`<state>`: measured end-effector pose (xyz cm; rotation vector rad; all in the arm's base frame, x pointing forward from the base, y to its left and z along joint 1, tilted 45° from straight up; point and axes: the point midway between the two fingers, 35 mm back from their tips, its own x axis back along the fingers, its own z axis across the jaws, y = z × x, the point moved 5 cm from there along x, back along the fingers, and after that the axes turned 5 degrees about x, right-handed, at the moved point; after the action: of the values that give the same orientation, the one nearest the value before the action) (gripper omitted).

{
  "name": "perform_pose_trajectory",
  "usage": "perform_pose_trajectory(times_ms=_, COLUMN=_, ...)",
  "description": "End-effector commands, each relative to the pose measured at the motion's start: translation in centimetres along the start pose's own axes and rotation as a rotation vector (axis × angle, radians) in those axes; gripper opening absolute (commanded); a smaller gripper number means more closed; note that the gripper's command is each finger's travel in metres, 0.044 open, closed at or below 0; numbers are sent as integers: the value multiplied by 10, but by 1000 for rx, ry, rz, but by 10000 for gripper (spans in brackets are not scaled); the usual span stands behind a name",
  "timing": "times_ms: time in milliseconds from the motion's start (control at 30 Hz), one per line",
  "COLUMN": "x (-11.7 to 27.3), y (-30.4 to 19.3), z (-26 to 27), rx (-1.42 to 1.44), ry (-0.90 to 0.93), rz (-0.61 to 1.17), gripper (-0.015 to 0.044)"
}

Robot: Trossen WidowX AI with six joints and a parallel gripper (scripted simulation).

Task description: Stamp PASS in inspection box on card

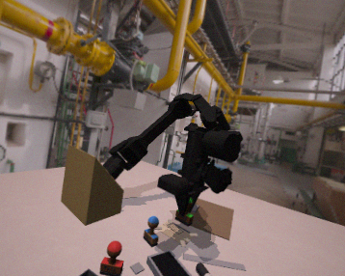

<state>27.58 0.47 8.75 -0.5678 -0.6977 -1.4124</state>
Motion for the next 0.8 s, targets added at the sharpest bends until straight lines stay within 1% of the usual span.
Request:
perform_pose_trajectory(times_ms=0, x=0, y=-9, z=15, rx=-40, ry=6, rz=2, gripper=0)
perform_pose_trajectory(times_ms=500, x=-3, y=-49, z=65, rx=-170, ry=15, rz=7, gripper=0)
perform_pose_trajectory(times_ms=767, x=-5, y=-53, z=68, rx=-183, ry=16, rz=7, gripper=0)
